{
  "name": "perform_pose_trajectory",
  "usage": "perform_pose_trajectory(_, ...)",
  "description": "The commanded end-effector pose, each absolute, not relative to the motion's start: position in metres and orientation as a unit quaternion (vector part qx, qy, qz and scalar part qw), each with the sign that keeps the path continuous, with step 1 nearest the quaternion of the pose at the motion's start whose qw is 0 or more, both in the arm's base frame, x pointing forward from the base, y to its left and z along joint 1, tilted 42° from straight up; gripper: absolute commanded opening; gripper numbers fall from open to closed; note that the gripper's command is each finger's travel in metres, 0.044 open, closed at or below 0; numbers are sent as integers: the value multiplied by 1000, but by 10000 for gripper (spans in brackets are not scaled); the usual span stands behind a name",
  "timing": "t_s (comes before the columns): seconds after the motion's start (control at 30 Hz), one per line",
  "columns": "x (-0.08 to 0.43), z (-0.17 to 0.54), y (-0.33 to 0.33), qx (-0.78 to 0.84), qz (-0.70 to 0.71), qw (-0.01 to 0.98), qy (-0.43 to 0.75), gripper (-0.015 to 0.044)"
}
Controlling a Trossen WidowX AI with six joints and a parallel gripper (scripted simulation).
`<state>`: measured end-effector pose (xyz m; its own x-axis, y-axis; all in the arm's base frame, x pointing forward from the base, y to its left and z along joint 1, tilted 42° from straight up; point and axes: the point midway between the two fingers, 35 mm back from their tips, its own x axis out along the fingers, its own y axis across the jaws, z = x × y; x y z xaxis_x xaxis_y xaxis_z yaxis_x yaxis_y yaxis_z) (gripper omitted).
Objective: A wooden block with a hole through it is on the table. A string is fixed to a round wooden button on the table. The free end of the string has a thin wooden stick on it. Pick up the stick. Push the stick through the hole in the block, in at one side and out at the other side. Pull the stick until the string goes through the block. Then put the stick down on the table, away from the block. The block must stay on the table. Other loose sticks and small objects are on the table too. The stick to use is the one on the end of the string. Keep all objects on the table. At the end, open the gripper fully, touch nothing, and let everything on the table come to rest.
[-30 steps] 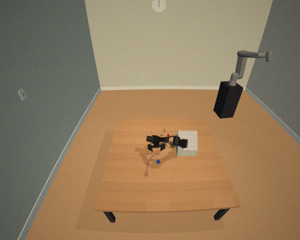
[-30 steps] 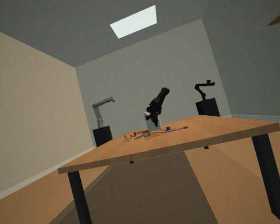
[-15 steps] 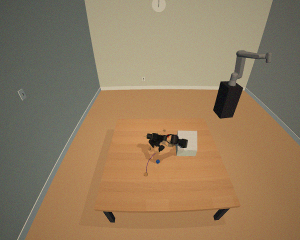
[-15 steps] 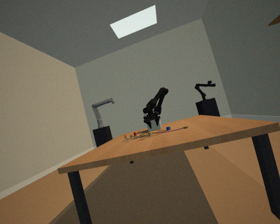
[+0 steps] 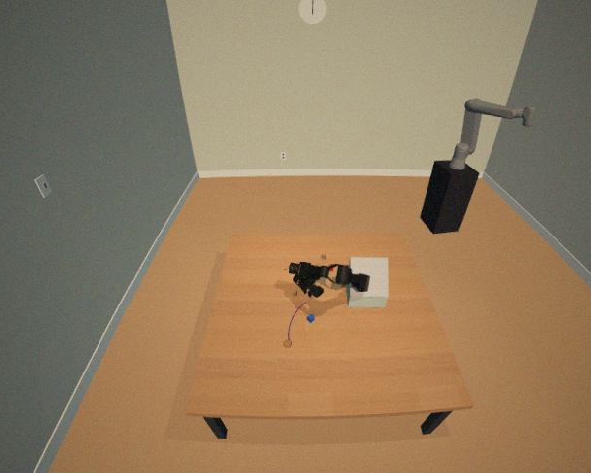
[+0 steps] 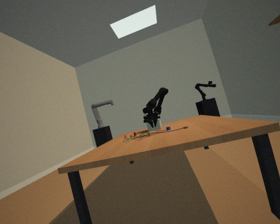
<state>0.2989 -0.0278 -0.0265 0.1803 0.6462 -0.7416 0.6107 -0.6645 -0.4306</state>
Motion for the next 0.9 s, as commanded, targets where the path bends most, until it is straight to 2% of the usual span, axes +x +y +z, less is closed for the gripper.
perform_pose_trajectory(0.0, 300, -26, -29, -769, 492, 19, -407, 124)
perform_pose_trajectory(0.87, 307, -49, -10, -769, 492, 19, -407, 124)
